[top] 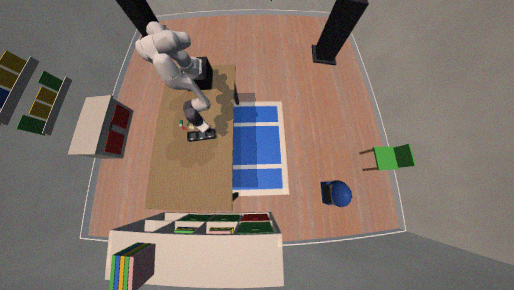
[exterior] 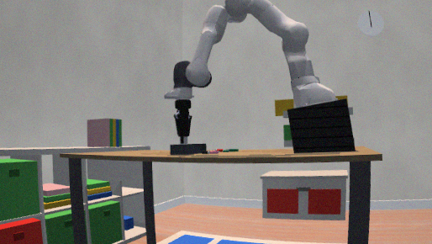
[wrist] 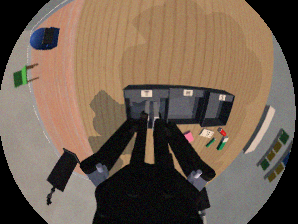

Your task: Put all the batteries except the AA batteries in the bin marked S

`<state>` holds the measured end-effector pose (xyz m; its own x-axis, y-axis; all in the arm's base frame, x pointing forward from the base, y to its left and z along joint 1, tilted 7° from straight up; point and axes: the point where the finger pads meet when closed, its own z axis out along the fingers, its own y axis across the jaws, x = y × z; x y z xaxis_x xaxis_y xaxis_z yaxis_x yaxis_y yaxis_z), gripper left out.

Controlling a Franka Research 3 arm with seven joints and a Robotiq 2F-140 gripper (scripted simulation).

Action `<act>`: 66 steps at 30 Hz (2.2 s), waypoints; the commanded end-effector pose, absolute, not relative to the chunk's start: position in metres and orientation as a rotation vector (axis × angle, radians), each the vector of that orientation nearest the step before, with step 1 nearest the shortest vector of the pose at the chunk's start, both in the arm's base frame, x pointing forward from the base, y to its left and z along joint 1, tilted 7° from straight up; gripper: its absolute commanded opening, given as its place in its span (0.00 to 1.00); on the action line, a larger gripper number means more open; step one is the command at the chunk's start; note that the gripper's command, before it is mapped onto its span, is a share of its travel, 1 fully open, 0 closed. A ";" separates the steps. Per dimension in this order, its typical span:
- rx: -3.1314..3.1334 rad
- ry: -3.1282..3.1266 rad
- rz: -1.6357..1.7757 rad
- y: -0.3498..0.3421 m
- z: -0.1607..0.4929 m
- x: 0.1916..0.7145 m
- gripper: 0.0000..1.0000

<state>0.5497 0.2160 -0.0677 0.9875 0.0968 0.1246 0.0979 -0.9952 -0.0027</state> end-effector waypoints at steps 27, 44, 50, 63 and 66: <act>-3.119 -0.144 -0.200 0.217 -0.067 0.551 0.05; -3.119 -0.144 -0.200 0.217 -0.063 0.551 0.05; -3.119 -0.144 -0.200 0.217 -0.055 0.550 0.05; -3.119 -0.144 -0.200 0.217 -0.041 0.548 0.05; -3.119 -0.144 -0.200 0.217 -0.032 0.547 0.05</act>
<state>0.5492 0.2181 -0.0380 0.9864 0.0951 0.1342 0.0972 -0.9952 -0.0091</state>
